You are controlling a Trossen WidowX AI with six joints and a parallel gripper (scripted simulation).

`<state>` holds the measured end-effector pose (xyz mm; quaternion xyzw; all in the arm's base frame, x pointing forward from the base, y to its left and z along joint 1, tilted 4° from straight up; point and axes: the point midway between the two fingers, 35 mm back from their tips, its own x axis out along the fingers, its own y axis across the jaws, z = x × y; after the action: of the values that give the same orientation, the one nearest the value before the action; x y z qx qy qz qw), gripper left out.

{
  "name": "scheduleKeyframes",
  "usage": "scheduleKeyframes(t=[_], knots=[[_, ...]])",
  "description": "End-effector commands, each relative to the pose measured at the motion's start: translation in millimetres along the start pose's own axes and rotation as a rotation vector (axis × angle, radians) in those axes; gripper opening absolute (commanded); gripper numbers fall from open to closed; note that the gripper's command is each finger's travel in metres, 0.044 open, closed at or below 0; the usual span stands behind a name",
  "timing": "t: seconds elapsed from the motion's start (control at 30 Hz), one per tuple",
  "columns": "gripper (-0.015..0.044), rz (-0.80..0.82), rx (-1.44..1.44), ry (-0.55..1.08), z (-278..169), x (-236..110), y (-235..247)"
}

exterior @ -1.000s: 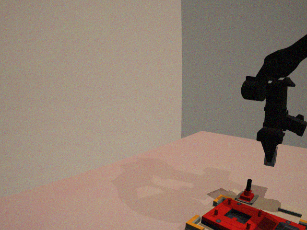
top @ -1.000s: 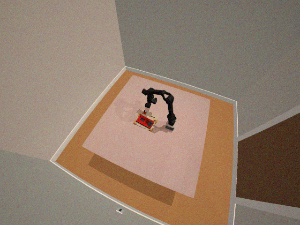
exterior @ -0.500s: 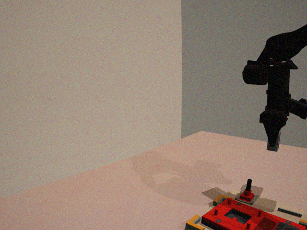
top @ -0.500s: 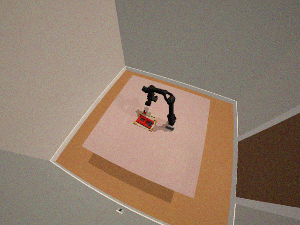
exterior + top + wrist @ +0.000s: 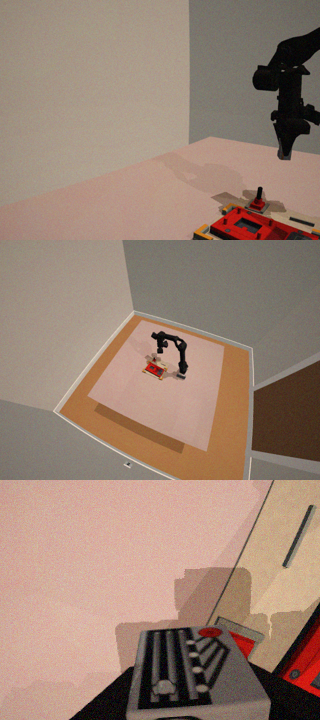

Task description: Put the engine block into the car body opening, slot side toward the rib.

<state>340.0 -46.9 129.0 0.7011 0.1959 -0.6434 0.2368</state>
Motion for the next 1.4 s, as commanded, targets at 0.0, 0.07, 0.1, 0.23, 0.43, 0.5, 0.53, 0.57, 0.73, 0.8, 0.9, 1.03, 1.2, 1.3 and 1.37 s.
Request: scheduleKeyframes(t=[0.0, 0.07, 0.1, 0.23, 0.43, 0.5, 0.53, 0.57, 0.73, 0.8, 0.9, 1.03, 1.2, 1.3, 1.37], knots=[[0.0000, 0.000, -0.139, -0.003, 0.5, 2.5, -0.2], [0.0000, 0.000, -0.209, -0.003, 0.5, 3.0, -0.2], [0.0000, 0.000, -0.243, -0.003, 0.5, 3.2, -0.2], [0.0000, 0.000, -0.382, -0.003, 0.5, 4.0, -0.2], [0.0000, 0.000, -0.590, -0.003, 0.5, 5.1, -0.2], [0.0000, -0.001, -0.659, -0.003, 0.5, 5.5, -0.2], [0.0000, -0.001, -0.694, -0.003, 0.5, 5.7, -0.2], [0.0000, -0.001, -0.728, -0.003, 0.5, 5.8, -0.2], [0.0000, -0.001, -0.902, -0.003, 0.5, 6.8, -0.3], [0.0000, -0.001, -0.971, -0.003, 0.5, 7.1, -0.3], [0.0000, -0.001, -1.075, -0.003, 0.5, 7.7, -0.3], [0.0000, -0.001, -1.213, -0.003, 0.5, 8.4, -0.3], [0.0000, -0.001, -1.387, -0.003, 0.5, 9.4, -0.3], [0.0000, -0.002, -1.491, -0.002, 0.5, 9.9, -0.3], [0.0000, -0.002, -1.560, -0.002, 0.5, 10.3, -0.4]])
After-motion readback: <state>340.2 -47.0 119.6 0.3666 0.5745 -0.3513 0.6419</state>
